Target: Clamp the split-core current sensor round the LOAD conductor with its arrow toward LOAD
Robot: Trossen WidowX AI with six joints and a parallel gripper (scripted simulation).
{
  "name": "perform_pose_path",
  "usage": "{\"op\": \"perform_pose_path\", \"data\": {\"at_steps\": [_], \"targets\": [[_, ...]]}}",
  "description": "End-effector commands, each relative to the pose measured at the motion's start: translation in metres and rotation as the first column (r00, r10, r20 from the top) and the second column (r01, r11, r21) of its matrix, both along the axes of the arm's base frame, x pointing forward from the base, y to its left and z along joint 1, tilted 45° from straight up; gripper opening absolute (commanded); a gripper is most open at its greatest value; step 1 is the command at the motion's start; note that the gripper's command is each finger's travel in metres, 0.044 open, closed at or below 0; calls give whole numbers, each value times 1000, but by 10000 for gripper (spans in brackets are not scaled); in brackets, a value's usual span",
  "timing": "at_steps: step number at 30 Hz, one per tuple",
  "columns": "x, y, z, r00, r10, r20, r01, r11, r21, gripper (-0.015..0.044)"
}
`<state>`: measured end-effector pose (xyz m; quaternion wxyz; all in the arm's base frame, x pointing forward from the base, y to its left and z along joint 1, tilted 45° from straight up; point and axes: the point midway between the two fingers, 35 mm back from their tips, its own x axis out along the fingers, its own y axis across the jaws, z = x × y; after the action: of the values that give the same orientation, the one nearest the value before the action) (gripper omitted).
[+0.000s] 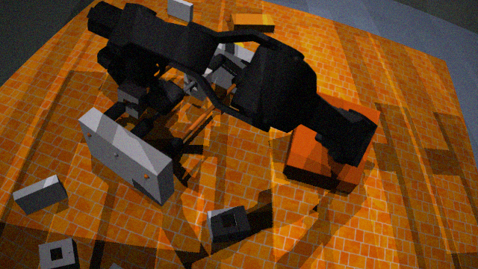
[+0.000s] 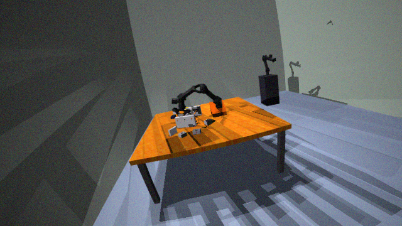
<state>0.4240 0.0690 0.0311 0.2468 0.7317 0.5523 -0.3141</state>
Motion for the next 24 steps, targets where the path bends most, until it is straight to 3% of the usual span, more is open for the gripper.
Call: {"op": "perform_pose_path", "data": {"at_steps": [1, 12, 24], "targets": [[0, 0, 0, 1000, -1, 0, 1, 1000, 0, 0], [1, 0, 0, 988, 109, -108, -105, 994, 35, 0], [1, 2, -3, 988, 111, -111, -107, 994, 36, 0]]}}
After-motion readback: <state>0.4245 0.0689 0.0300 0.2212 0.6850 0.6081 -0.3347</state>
